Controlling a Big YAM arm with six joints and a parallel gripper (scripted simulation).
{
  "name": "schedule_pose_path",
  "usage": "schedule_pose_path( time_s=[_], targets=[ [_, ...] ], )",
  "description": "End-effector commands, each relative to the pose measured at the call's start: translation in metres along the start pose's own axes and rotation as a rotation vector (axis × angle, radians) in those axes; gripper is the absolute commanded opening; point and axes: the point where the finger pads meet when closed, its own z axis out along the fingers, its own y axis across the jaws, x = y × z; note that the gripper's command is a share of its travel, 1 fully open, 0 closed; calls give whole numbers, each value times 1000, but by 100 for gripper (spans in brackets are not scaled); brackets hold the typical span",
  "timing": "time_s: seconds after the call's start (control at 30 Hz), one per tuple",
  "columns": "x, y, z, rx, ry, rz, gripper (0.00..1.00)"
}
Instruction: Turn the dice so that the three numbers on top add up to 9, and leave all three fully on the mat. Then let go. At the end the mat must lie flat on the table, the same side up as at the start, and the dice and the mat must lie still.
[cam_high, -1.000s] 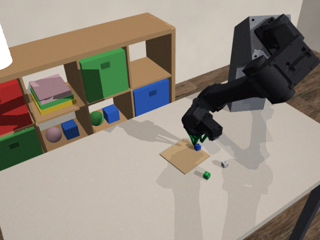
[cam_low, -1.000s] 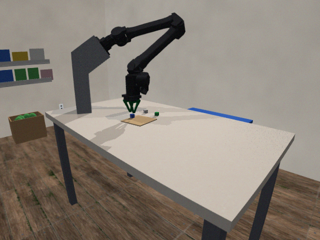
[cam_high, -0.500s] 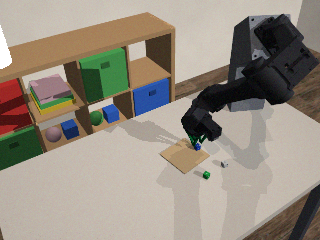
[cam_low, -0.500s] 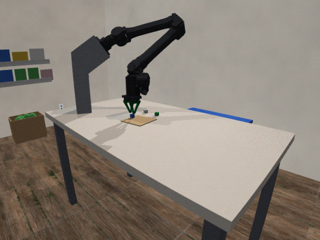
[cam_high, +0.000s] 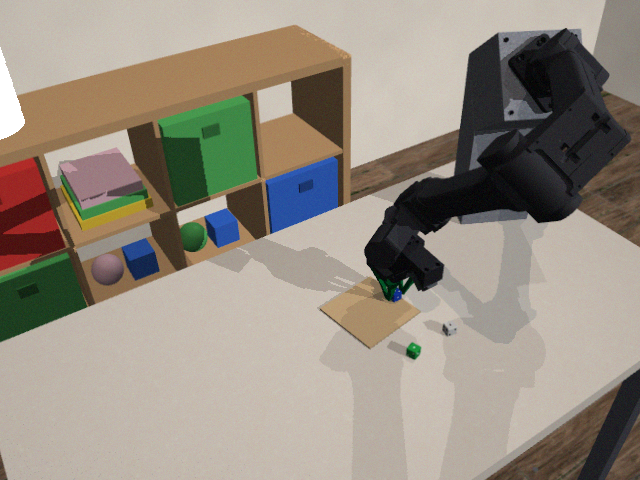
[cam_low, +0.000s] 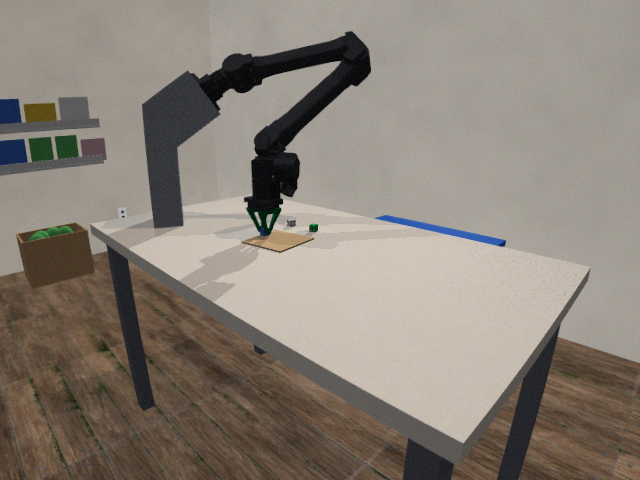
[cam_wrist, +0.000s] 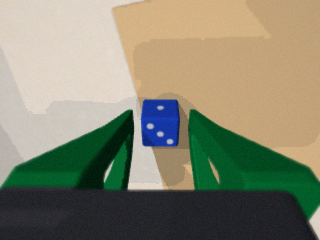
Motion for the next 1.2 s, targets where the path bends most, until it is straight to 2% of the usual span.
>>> schedule_pose_path(
  time_s=[0.0,1.17],
  targets=[
    [-2,4,6,-6,-5,4,34],
    [-1,9,4,-12,0,9,34]
  ],
)
